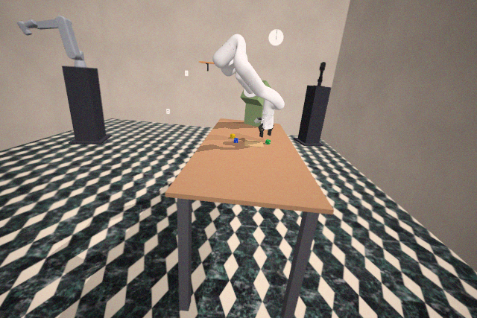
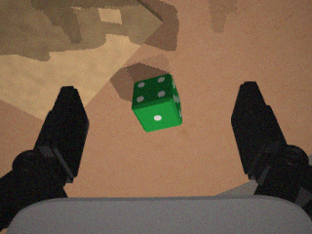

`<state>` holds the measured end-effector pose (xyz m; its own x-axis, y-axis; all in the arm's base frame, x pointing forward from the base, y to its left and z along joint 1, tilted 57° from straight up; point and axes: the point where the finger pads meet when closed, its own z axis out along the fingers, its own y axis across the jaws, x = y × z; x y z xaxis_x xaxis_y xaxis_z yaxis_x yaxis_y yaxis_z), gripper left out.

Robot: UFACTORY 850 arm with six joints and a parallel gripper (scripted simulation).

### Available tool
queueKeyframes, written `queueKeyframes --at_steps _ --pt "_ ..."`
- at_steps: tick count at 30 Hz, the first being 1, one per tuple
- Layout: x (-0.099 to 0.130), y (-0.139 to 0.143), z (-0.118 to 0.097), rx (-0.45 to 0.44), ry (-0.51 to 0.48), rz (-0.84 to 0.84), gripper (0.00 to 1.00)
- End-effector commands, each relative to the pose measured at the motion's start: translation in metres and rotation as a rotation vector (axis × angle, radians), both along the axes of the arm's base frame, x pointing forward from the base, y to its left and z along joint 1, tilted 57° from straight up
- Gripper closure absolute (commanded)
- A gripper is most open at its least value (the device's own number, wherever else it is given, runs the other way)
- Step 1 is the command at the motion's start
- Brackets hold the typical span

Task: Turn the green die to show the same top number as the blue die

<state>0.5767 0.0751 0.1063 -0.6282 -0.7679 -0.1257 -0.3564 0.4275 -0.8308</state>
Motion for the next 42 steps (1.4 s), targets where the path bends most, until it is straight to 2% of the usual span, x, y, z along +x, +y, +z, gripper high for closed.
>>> queueKeyframes --at_steps 1,6,16,22,35,38,39,40,42 --pt "0.000 0.001 0.001 0.000 0.000 0.001 0.00" --pt "-0.012 0.009 0.010 0.000 0.000 0.001 0.00" --pt "-0.061 0.042 0.048 0.000 0.000 0.001 0.00" --pt "-0.069 0.048 0.054 0.000 0.000 0.001 0.00" --pt "-0.068 0.050 0.055 -0.015 0.010 0.013 0.00" --pt "-0.054 0.062 0.056 -0.122 0.083 0.096 0.00" --pt "-0.054 0.062 0.056 -0.122 0.083 0.096 0.00" --pt "-0.049 0.067 0.057 -0.159 0.109 0.126 0.00" --pt "-0.049 0.067 0.057 -0.159 0.109 0.126 0.00"
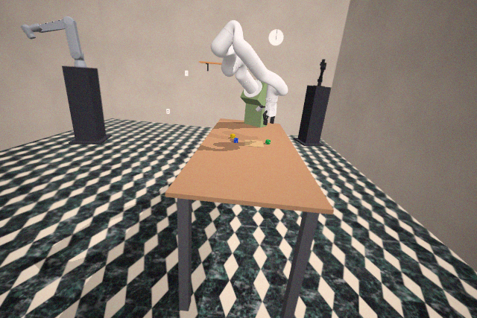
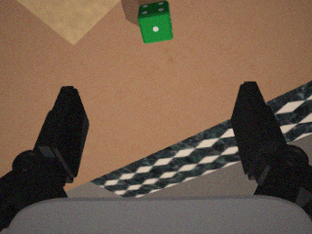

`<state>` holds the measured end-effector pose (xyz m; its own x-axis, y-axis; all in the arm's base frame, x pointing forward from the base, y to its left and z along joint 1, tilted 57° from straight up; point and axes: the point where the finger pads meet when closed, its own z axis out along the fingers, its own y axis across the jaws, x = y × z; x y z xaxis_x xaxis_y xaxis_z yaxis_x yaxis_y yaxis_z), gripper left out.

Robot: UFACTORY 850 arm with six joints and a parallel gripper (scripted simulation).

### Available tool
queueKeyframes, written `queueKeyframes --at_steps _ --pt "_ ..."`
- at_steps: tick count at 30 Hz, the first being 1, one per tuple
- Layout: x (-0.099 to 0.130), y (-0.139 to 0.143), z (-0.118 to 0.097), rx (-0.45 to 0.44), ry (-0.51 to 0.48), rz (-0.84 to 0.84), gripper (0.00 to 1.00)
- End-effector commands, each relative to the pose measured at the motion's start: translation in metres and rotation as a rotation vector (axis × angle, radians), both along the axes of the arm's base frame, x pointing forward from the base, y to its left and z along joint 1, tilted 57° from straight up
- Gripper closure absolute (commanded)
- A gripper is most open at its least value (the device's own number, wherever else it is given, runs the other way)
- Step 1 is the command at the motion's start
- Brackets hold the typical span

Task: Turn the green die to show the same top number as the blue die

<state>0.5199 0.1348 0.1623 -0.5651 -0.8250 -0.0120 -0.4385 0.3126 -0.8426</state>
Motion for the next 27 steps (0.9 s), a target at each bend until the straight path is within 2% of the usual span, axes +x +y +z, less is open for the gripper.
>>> queueKeyframes --at_steps 1,27 --pt "0.0113 0.0099 0.0008 -0.090 0.066 0.062 0.00" --pt "0.0134 0.0115 0.0008 -0.113 0.082 0.080 0.00"
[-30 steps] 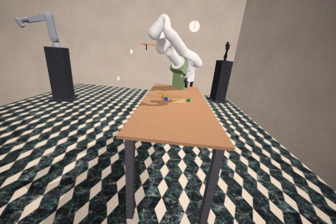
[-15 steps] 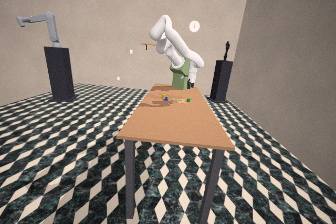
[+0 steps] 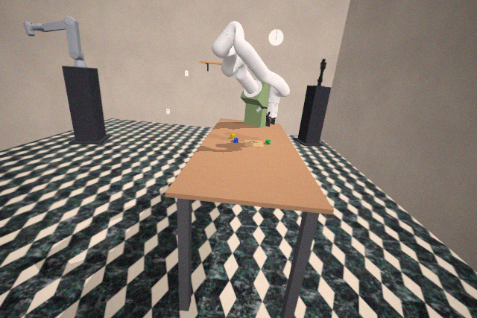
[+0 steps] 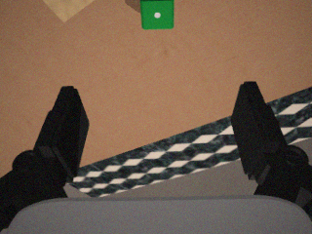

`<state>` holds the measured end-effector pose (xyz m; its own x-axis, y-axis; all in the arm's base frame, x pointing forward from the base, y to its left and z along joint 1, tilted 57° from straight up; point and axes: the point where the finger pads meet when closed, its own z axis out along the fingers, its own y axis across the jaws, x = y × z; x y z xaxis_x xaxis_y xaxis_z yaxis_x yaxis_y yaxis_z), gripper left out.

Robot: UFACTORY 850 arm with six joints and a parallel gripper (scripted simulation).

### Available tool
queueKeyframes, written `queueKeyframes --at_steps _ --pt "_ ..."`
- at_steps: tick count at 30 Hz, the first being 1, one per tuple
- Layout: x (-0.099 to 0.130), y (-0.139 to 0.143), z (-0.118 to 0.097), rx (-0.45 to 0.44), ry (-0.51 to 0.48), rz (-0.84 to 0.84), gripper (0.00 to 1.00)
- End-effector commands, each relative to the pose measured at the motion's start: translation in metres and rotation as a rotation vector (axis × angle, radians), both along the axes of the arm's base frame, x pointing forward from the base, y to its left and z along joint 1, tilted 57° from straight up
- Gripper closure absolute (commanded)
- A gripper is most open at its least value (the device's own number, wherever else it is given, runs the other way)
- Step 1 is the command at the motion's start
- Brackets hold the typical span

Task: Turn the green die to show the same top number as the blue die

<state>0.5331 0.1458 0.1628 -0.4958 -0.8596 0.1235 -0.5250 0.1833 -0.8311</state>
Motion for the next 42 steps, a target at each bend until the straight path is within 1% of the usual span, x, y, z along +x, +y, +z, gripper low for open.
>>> queueKeyframes --at_steps 1,4,7,12,13,15,18,20,23,24,25,29,30,31,34,35,36,38,39,42 --pt "0.000 0.000 0.000 -0.008 0.005 0.007 0.00" --pt "0.001 0.000 0.000 -0.035 0.024 0.028 0.00" --pt "0.001 0.000 -0.001 -0.082 0.056 0.065 0.00" --pt "0.003 -0.001 -0.002 -0.209 0.144 0.165 0.00" --pt "0.004 -0.001 -0.002 -0.213 0.146 0.167 0.00" --pt "0.004 -0.002 -0.003 -0.270 0.185 0.212 0.00" --pt "0.005 -0.002 -0.003 -0.283 0.194 0.222 0.00" --pt "0.006 -0.003 -0.004 -0.363 0.250 0.285 0.00" --pt "0.007 -0.003 -0.004 -0.406 0.280 0.319 0.00" --pt "0.007 -0.003 -0.004 -0.441 0.303 0.346 0.00" --pt "0.007 -0.003 -0.004 -0.452 0.311 0.355 0.00" --pt "0.009 -0.004 -0.005 -0.548 0.377 0.430 0.00" --pt "0.009 -0.004 -0.006 -0.549 0.378 0.431 0.00" --pt "0.010 -0.004 -0.006 -0.590 0.406 0.463 0.00" --pt "0.010 -0.005 -0.006 -0.601 0.413 0.471 0.00" --pt "0.011 -0.005 -0.007 -0.654 0.450 0.513 0.00" --pt "0.011 -0.005 -0.007 -0.687 0.473 0.538 0.00" --pt "0.012 -0.006 -0.007 -0.708 0.487 0.555 0.00" --pt "0.012 -0.006 -0.008 -0.743 0.511 0.582 0.00" --pt "0.013 -0.006 -0.008 -0.807 0.556 0.633 0.00"
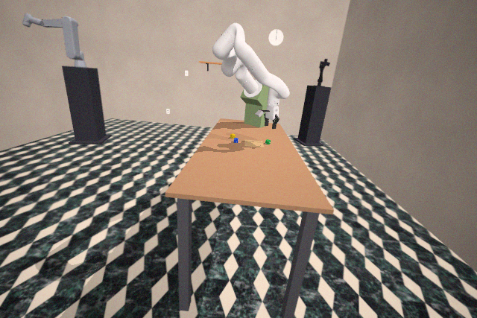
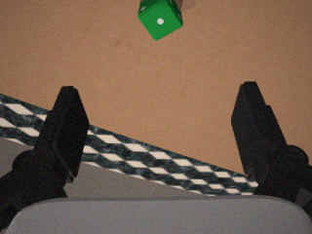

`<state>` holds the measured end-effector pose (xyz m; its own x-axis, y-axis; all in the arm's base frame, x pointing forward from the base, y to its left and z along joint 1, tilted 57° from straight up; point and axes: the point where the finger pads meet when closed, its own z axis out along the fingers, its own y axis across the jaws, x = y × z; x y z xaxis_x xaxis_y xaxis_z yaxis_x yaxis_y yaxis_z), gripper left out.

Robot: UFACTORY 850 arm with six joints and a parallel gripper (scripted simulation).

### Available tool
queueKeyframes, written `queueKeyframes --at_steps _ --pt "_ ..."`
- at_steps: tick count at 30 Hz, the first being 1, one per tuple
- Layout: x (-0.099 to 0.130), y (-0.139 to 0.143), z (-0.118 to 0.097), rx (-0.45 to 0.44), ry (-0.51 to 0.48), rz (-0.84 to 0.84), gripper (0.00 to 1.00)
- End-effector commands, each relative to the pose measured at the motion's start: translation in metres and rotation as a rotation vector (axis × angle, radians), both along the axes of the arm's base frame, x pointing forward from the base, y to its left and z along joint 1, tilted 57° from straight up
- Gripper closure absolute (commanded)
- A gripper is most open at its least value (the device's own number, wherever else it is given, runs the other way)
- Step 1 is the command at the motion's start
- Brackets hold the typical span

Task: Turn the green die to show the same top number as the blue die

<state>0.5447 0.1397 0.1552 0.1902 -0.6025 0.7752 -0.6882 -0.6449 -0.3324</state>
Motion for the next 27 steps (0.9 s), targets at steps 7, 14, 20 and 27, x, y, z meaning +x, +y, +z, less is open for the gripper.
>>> queueKeyframes --at_steps 7,14,20,27 --pt "0.0040 -0.0016 -0.0023 -0.251 0.177 0.185 0.00" --pt "0.0061 -0.0029 -0.0038 -0.388 0.271 0.292 0.00" --pt "0.0082 -0.0041 -0.0053 -0.520 0.360 0.394 0.00" --pt "0.0101 -0.0052 -0.0066 -0.642 0.443 0.489 0.00"
